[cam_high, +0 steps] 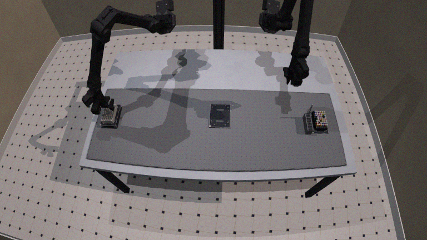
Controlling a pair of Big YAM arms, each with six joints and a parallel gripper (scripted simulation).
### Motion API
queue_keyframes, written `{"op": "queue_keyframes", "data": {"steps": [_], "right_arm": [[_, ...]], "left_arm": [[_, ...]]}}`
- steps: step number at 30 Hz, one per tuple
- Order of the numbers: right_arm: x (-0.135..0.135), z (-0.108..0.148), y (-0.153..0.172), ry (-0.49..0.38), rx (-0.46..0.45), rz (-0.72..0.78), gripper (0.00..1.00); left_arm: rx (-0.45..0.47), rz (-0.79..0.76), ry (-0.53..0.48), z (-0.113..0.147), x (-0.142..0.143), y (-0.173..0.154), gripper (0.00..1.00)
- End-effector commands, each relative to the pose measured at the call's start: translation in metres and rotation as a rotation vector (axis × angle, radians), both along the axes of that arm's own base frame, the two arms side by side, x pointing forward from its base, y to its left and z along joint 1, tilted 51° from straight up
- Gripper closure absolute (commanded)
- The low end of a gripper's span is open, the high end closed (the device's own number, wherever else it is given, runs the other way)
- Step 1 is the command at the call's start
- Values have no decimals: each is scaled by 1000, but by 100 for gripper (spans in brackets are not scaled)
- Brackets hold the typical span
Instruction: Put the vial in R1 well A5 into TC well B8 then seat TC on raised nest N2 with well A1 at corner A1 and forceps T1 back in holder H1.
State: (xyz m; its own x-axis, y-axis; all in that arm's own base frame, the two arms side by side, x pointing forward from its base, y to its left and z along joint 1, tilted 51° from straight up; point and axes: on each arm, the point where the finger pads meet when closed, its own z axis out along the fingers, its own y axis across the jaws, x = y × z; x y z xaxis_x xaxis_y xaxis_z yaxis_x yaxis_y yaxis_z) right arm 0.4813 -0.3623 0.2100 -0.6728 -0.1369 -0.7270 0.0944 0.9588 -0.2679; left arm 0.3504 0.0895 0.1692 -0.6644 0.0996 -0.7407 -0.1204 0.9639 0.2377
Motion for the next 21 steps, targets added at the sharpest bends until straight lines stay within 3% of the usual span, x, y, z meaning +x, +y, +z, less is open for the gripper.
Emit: {"op": "queue_keyframes", "data": {"steps": [1,16,21], "right_arm": [[1,11,-3,-15,-17,1,0],[1,11,-3,-15,-17,1,0],[-7,12,24,-37,-2,-11,0]], "left_arm": [[-5,11,-16,7,3,2,77],[-5,11,-16,7,3,2,77],[-5,11,-16,7,3,2,77]]}}
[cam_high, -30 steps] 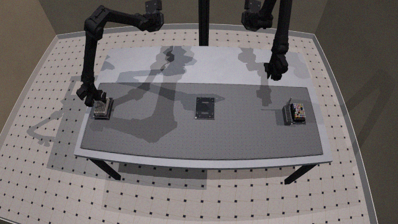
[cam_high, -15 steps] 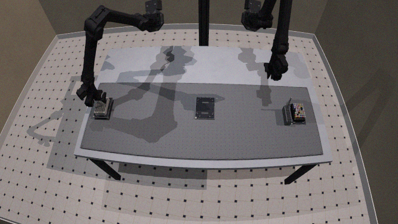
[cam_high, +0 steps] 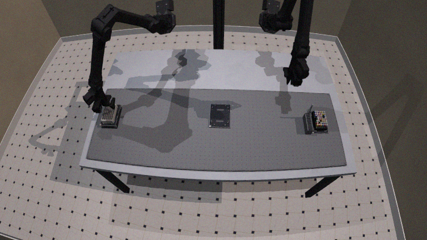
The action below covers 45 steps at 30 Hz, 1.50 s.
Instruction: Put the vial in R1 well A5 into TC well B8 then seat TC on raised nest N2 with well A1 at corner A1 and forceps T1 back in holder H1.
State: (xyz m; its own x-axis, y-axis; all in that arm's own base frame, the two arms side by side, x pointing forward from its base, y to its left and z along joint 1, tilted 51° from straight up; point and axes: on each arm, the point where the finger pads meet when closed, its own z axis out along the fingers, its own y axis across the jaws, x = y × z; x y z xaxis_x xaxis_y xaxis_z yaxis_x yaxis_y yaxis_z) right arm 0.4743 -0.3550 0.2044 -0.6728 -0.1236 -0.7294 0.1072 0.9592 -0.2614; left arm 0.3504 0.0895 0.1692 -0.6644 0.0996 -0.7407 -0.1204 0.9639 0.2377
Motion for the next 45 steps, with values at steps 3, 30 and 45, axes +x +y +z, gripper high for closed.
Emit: {"op": "queue_keyframes", "data": {"steps": [3,30,45], "right_arm": [[-5,16,27,-35,-8,1,0],[-44,0,110,-33,-2,1,0],[-66,-10,157,-27,4,0,0]], "left_arm": [[-5,11,-16,7,3,2,77],[-5,11,-16,7,3,2,77],[-5,11,-16,7,3,2,77]]}}
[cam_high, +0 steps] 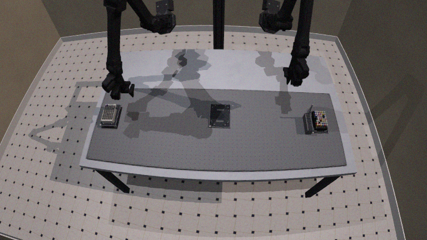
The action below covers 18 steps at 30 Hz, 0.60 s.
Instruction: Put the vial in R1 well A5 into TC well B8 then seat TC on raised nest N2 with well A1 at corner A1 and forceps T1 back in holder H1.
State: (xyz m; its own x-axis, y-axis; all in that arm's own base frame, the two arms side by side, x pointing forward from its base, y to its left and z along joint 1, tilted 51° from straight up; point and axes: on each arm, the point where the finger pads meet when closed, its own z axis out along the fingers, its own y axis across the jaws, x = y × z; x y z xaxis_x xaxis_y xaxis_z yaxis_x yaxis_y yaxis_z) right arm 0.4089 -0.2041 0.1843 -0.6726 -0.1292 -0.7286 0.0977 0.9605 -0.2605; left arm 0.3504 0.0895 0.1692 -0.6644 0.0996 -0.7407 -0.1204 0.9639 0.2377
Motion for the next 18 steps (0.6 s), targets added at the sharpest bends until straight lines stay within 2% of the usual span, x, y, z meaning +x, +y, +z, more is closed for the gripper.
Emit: {"op": "queue_keyframes", "data": {"steps": [1,18], "right_arm": [[-2,9,10,-27,4,-9,0],[-28,-2,63,-21,9,-10,0]], "left_arm": [[-5,11,-16,7,3,2,77],[-5,11,-16,7,3,2,77]]}}
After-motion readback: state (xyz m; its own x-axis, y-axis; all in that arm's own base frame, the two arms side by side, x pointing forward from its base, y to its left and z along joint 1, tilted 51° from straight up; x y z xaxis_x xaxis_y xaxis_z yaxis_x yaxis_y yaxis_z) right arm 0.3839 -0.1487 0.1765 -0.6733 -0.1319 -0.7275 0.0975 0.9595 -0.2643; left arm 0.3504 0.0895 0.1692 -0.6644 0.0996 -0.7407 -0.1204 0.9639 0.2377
